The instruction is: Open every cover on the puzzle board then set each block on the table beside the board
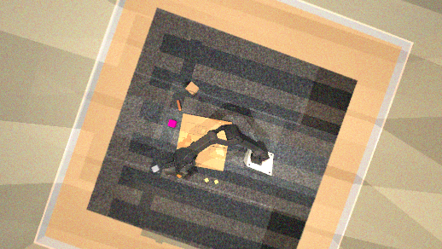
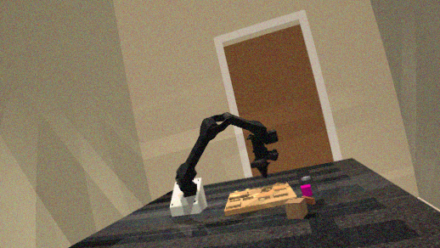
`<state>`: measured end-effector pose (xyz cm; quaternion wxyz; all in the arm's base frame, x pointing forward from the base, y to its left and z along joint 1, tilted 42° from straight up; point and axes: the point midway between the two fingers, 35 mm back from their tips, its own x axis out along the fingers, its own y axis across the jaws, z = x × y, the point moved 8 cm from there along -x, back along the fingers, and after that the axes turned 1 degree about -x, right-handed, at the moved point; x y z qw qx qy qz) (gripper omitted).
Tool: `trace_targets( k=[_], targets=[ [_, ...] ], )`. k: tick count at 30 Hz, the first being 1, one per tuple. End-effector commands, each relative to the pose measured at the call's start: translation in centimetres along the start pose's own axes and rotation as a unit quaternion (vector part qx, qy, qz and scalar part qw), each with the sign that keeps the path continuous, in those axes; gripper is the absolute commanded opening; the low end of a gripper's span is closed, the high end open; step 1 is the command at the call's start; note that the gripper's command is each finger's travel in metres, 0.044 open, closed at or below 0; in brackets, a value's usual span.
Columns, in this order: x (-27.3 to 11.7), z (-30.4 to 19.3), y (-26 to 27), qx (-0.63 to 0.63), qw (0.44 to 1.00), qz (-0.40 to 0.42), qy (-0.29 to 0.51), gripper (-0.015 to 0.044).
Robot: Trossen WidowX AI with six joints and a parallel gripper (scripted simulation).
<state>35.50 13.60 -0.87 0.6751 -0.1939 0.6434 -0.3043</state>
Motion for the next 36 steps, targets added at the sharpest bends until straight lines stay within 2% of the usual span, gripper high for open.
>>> trace_targets(
  k=[1, 7, 36],
  targets=[
    [1.6, 0.0, 0.0, -0.001, 1.0, -0.003, 0.001, 0.0],
    [4.2, -0.1, -0.1, -0.001, 1.0, -0.004, 0.001, 0.0],
    [5.7, -0.8, -0.2, -0.001, 1.0, -0.005, 0.001, 0.0]
  ],
)
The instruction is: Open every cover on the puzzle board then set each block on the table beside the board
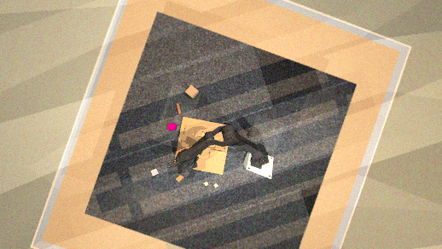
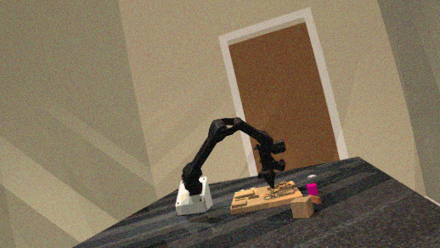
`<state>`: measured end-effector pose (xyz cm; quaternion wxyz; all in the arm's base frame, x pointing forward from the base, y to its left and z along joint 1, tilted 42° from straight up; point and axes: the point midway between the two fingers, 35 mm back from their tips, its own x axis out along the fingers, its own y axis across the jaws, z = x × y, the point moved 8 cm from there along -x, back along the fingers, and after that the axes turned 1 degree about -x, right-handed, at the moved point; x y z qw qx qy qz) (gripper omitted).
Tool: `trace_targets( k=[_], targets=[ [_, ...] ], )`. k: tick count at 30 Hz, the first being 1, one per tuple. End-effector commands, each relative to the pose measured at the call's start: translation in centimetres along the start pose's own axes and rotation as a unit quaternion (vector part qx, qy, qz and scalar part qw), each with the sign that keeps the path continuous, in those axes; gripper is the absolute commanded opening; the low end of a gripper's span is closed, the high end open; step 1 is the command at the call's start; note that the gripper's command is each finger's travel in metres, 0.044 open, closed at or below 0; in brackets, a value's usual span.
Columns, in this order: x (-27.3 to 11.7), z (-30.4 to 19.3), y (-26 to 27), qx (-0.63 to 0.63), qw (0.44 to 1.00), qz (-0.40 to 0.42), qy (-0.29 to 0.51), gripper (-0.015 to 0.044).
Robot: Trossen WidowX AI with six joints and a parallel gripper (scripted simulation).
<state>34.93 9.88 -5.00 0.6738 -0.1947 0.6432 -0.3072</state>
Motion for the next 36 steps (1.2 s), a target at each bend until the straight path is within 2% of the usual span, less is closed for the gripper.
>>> trace_targets(
  k=[1, 26, 29, 34, 35, 36],
  targets=[
    [0.18, -0.4, -0.08, -0.002, 1.0, -0.002, 0.0, 0.0],
    [-0.49, -0.34, -0.04, 0.005, 1.0, -0.001, 0.0, 0.0],
    [-0.56, -0.34, -0.04, 0.076, 0.997, -0.001, 0.0, 0.0],
    [-0.81, -0.33, -0.05, 0.303, 0.953, -0.001, 0.0, 0.0],
    [-0.57, -0.35, -0.04, 0.161, 0.987, -0.003, -0.001, 0.0026],
    [-0.63, -0.34, -0.03, 0.168, 0.986, -0.003, -0.001, 0.0053]
  ],
)
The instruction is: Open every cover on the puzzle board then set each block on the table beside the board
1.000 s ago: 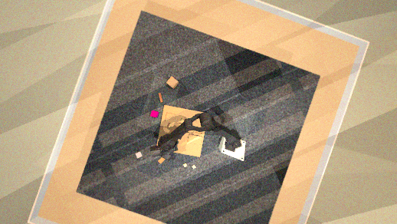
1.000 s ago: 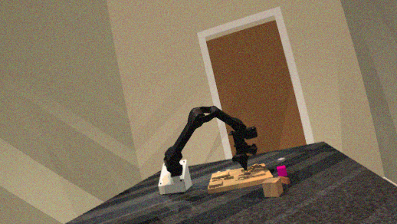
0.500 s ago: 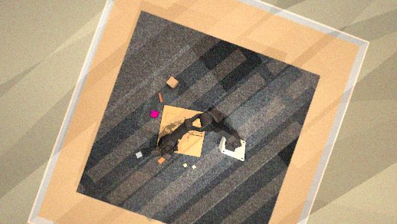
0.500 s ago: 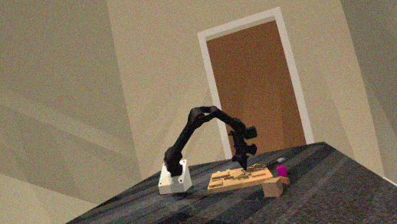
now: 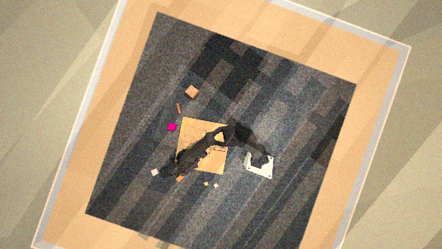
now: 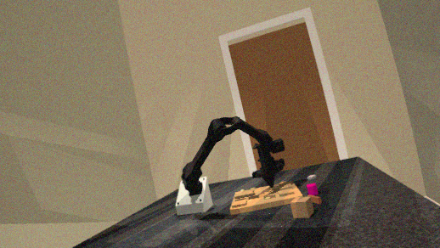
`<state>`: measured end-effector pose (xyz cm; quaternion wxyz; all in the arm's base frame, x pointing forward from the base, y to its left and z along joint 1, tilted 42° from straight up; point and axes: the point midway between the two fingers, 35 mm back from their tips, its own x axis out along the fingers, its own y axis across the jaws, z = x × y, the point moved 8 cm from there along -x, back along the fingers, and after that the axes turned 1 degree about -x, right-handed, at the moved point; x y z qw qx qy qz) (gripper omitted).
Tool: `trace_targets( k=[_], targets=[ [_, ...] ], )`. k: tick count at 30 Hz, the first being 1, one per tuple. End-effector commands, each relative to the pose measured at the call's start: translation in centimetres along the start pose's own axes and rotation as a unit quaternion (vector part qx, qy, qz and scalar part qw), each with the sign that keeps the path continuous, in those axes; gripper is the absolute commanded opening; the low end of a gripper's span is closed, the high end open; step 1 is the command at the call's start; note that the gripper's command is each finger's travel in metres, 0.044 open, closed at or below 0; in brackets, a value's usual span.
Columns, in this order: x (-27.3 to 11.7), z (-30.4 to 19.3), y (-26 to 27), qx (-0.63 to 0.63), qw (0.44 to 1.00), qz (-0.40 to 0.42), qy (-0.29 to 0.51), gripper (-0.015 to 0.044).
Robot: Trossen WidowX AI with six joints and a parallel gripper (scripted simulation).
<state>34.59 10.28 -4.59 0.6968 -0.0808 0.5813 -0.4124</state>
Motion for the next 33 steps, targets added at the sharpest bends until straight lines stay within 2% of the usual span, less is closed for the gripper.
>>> trace_targets(
  k=[1, 4, 18, 33],
  targets=[
    [-0.2, 0.0, 0.0, 0.011, 1.0, 0.0, 0.0, 0.0079],
    [-0.5, 0.0, 0.0, 0.052, 0.999, 0.0, 0.0, 0.0144],
    [-2.3, 0.1, 0.1, 0.242, 0.97, 0.001, 0.001, 0.0144],
    [-4.3, 0.1, 0.1, 0.436, 0.9, 0.001, 0.002, 0.0144]
  ],
)
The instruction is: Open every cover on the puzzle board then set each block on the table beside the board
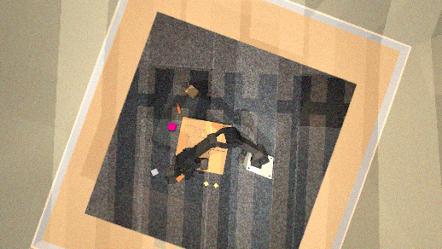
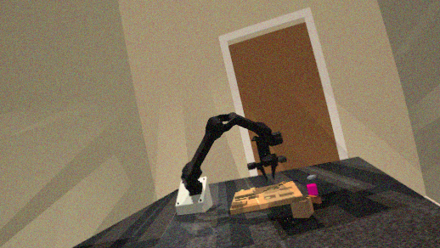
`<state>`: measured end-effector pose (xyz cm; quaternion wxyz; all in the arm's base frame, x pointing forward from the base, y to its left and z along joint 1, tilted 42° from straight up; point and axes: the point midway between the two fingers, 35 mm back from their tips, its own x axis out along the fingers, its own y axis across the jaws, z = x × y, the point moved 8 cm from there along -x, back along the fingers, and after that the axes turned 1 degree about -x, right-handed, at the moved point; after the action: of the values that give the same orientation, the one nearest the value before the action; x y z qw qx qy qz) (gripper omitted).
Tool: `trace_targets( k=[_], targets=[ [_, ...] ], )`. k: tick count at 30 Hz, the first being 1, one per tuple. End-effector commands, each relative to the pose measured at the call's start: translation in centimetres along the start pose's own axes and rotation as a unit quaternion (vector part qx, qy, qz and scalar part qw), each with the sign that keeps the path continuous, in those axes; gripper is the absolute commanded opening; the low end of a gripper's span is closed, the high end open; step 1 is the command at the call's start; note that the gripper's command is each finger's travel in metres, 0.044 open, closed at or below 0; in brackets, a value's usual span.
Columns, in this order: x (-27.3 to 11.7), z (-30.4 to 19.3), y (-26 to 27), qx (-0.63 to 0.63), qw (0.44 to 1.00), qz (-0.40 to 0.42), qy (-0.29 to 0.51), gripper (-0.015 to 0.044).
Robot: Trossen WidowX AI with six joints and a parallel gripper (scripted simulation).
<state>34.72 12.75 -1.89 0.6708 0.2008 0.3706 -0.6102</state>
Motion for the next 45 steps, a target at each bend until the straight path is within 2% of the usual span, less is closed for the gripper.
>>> trace_targets(
  k=[1, 12, 20, 31, 45],
  targets=[
    [-0.7, 0.0, 0.1, 0.057, 0.998, 0.002, 0.003, 0.0144],
    [-2.1, 0.1, 0.0, 0.198, 0.98, 0.001, 0.003, 0.0144],
    [-1.8, 0.1, 0.0, 0.2, 0.98, 0.001, 0.003, 0.0144],
    [1.4, 0.2, 0.2, 0.2, 0.98, 0.001, 0.003, 0.0144],
    [1.4, 0.1, 0.1, 0.2, 0.98, 0.001, 0.003, 0.0144]
  ],
)
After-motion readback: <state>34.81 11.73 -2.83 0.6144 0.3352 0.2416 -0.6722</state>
